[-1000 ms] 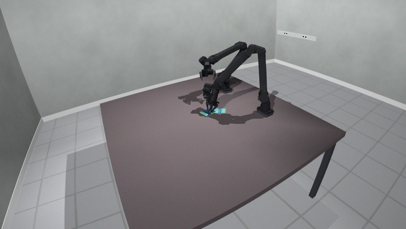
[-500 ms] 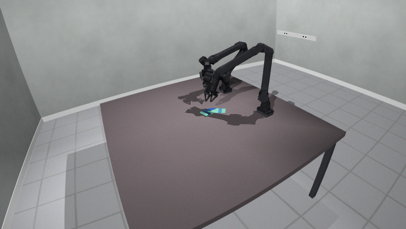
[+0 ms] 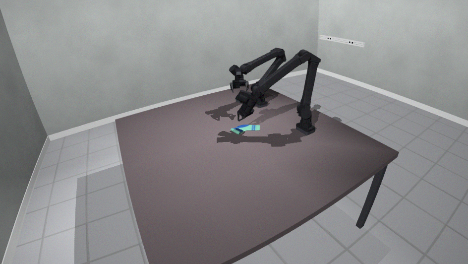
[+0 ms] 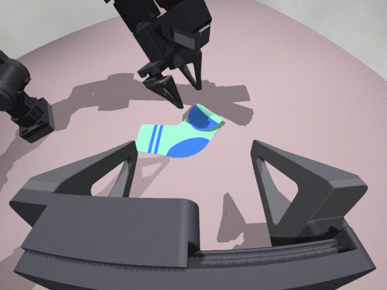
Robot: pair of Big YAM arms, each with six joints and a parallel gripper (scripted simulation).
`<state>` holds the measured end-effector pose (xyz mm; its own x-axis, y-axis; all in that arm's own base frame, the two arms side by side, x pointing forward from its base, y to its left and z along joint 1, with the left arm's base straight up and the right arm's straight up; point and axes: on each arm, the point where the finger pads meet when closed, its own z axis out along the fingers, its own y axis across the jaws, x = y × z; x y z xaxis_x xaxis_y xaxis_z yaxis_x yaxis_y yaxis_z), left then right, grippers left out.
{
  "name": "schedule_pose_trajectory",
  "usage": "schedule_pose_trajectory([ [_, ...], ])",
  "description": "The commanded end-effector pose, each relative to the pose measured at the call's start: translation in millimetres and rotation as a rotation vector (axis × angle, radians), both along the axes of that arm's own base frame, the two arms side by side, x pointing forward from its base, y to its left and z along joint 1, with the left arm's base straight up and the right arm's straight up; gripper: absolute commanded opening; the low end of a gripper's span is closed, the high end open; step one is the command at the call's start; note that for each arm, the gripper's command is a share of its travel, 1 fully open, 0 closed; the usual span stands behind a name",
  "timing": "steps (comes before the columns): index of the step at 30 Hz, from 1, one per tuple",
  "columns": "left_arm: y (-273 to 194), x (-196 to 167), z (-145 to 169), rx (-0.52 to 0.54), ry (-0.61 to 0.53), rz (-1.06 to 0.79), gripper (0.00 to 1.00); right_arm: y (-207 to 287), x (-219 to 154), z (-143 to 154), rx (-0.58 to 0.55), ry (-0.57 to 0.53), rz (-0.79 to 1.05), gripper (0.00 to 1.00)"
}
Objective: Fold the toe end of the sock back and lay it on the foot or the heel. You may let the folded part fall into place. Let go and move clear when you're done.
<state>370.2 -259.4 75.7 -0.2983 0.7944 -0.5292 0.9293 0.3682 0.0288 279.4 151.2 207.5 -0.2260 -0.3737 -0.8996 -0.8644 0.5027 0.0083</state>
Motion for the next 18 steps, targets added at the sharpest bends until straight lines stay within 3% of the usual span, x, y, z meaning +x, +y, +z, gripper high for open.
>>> schedule_pose_trajectory([
  [1, -11, 3, 14, -0.052, -0.039, -0.036, 0.65, 6, 8, 21, 0.009, -0.052, 0.012, 1.0],
  [12, -13, 5, 17, -0.084, -0.018, -0.033, 0.65, 3, 1, 103, 0.006, -0.073, 0.023, 1.0],
  [18, -13, 5, 17, -0.084, -0.018, -0.033, 0.65, 3, 0, 115, 0.005, -0.065, 0.024, 1.0],
])
